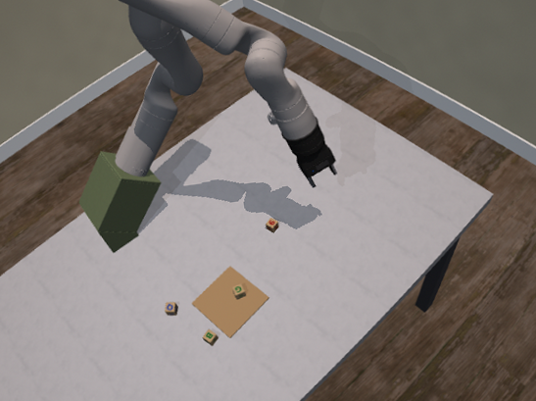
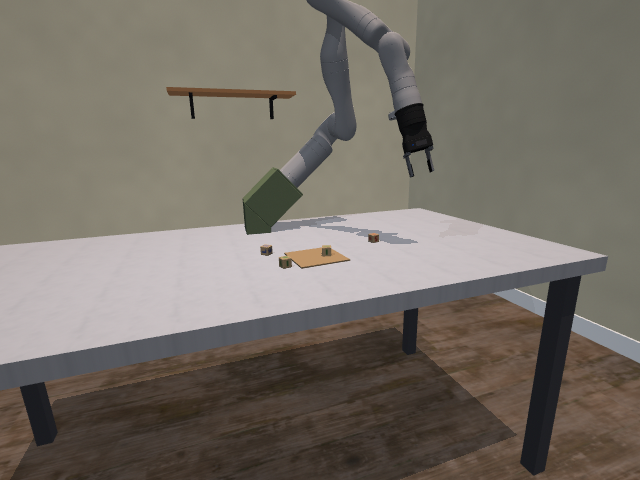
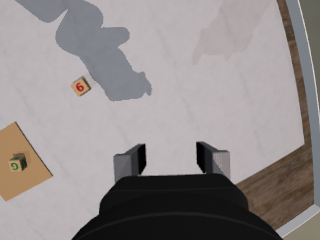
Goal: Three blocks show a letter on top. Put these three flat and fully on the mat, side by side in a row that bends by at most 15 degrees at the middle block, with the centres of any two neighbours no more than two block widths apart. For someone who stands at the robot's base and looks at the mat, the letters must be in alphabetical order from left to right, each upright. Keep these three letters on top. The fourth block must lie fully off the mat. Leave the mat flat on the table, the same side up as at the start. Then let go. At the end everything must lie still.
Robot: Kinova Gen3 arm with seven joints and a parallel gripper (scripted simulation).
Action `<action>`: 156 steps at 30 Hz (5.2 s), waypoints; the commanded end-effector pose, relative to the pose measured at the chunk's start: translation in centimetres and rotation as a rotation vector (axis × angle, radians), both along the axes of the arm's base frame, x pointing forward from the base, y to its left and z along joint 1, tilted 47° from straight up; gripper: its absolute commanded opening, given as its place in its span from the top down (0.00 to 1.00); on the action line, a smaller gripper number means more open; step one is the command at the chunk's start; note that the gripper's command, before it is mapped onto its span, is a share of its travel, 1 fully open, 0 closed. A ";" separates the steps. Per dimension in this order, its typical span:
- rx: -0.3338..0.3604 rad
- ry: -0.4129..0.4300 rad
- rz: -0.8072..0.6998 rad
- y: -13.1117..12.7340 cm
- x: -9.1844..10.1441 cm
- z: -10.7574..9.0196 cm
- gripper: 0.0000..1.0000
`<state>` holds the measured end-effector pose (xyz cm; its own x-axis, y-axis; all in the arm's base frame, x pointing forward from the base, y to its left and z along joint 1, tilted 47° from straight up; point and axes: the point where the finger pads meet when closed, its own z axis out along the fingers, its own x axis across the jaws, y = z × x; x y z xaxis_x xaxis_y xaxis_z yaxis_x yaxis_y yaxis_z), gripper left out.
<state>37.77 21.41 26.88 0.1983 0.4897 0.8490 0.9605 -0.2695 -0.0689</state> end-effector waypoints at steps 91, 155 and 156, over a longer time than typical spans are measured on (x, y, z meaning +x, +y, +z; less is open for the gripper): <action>-0.184 0.114 0.251 2.1 -6.6 -16.8 0.00; -0.185 0.114 0.251 -9.7 4.7 -30.3 0.00; -0.185 0.114 0.251 -9.7 4.7 -30.3 0.00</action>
<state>42.36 11.75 -3.41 0.1404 0.6785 0.7210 0.9873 -0.0416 -0.1531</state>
